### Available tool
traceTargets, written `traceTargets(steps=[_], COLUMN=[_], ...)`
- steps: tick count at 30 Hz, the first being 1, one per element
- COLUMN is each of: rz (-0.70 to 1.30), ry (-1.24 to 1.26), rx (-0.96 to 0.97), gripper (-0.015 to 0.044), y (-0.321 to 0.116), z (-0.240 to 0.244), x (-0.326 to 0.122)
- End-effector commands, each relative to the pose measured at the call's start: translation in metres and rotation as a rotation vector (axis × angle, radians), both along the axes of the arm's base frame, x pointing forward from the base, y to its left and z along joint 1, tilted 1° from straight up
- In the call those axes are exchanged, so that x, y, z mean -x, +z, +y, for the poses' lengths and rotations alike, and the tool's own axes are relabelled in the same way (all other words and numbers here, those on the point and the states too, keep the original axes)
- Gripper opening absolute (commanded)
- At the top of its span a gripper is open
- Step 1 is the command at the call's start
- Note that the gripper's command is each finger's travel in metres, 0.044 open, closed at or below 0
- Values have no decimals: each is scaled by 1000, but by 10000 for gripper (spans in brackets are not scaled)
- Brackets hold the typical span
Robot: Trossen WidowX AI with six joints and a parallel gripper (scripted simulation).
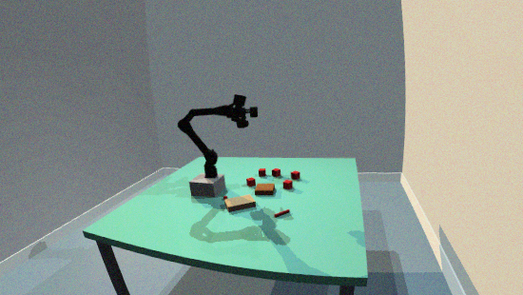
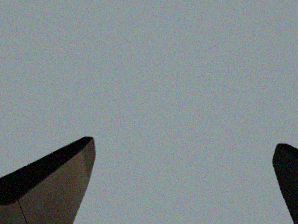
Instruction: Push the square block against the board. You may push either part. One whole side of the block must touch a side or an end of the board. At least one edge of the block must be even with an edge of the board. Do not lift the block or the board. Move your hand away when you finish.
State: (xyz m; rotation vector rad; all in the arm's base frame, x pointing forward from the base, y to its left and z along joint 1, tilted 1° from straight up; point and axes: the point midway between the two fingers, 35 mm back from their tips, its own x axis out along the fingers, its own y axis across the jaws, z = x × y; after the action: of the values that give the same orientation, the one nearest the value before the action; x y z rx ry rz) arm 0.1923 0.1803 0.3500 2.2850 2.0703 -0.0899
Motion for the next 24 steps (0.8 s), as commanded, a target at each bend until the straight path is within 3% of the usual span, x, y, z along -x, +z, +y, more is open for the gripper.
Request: traceTargets(steps=[1, 15, 24], rz=[0, -241, -445], ry=[0, -117, -146], rx=[0, 127, 254], gripper=[374, 6, 0], y=[0, -24, -46], z=[0, -4, -8], x=[0, -35, -58])
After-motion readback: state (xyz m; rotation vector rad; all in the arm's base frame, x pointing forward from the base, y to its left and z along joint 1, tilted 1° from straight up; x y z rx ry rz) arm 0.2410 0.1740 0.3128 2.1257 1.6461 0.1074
